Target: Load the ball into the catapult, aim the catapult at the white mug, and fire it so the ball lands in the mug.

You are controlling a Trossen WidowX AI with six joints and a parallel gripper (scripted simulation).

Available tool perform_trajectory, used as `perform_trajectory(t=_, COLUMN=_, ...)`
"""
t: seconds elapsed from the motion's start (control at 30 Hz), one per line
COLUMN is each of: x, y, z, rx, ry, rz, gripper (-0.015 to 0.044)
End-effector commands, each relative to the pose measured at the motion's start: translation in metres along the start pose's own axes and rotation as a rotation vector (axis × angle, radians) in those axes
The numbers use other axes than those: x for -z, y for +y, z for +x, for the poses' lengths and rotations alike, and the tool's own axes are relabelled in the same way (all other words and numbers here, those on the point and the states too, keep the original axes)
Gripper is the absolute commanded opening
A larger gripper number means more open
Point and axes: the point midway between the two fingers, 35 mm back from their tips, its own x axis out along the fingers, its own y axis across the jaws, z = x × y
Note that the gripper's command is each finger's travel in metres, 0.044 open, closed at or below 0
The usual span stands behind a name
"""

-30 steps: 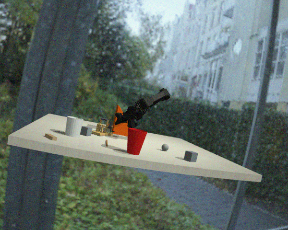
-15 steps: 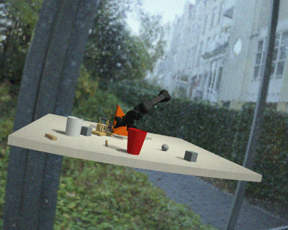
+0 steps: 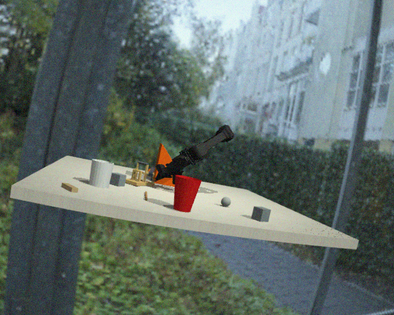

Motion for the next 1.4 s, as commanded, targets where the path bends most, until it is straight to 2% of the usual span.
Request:
perform_trajectory(t=0.0, x=-0.013, y=0.004, z=0.014, rx=-0.009, ry=-0.002, rz=-0.003, gripper=0.0)
perform_trajectory(t=0.2, x=-0.012, y=0.001, z=0.005, rx=-0.008, ry=-0.002, rz=-0.003, gripper=0.0)
perform_trajectory(t=0.43, x=0.026, y=-0.002, z=-0.107, rx=0.003, ry=0.0, rz=-0.005, gripper=0.0)
perform_trajectory(t=0.53, x=0.031, y=0.0, z=-0.117, rx=0.003, ry=0.001, rz=-0.005, gripper=0.0)
perform_trajectory(t=0.57, x=0.025, y=-0.007, z=-0.105, rx=0.024, ry=-0.011, rz=0.011, gripper=0.0026)
perform_trajectory(t=1.1, x=0.046, y=-0.091, z=-0.113, rx=0.109, ry=-0.227, rz=0.444, gripper=0.044)
perform_trajectory(t=1.37, x=0.066, y=-0.14, z=-0.117, rx=0.148, ry=-0.365, rz=0.679, gripper=0.044)
